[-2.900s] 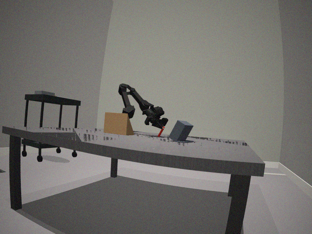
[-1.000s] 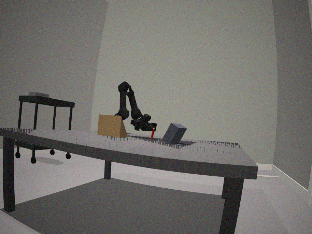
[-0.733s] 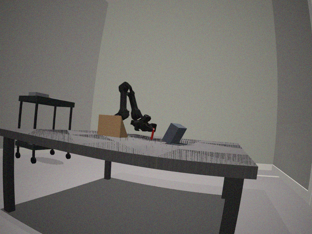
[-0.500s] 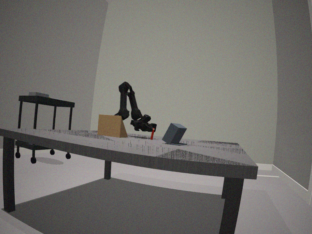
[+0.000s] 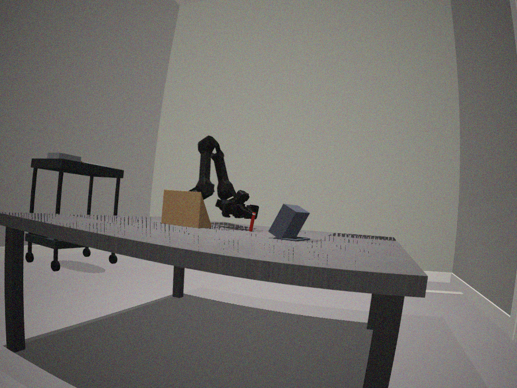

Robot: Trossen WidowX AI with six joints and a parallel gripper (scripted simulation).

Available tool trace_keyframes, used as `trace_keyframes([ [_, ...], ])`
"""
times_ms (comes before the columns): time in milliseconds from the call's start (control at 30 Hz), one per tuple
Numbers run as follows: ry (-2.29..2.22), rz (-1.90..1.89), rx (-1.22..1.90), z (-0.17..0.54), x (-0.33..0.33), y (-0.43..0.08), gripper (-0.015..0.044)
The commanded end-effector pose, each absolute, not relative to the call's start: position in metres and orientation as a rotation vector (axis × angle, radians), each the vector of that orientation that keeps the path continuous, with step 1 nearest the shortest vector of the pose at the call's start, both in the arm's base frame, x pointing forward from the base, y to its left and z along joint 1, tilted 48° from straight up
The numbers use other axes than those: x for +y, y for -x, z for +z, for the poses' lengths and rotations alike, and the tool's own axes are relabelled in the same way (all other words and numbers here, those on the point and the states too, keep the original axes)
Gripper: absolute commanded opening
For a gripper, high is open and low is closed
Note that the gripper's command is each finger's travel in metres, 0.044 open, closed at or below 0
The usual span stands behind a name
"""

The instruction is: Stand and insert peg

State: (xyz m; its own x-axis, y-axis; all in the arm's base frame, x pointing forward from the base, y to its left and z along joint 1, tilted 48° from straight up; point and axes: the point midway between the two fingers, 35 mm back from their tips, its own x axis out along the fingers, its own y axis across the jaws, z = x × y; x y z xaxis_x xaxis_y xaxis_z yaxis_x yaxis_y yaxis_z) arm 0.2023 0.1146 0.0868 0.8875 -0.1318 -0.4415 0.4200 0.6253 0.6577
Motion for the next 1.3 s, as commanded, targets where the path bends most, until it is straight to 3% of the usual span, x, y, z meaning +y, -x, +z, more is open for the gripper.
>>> trace_keyframes([
  [0, -0.84, -0.325, 0.373, 0.0858, 0.1165, -0.2009, 0.0049],
  [1267, -0.842, -0.356, 0.304, 0.0849, 0.119, -0.1948, 0.0049],
])
